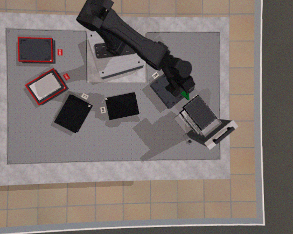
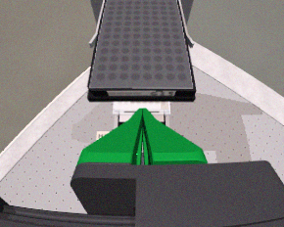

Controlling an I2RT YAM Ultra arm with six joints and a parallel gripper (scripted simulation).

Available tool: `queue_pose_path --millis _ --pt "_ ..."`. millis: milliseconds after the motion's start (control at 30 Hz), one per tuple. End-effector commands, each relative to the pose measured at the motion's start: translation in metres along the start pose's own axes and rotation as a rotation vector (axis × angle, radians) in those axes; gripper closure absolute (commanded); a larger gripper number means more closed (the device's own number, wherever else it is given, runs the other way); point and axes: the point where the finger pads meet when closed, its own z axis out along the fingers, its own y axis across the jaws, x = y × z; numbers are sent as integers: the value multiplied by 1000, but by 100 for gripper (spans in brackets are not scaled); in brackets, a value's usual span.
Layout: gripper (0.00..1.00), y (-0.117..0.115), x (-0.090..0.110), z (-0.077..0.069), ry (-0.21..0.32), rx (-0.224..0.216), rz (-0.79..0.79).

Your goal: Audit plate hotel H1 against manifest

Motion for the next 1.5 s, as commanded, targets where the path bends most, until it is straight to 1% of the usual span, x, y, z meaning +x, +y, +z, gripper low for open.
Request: queue_pose_path --millis 0,1467 --pt "100 1 -15 -2 -38 -5 10" --pt "100 1 -29 19 -38 -5 10"
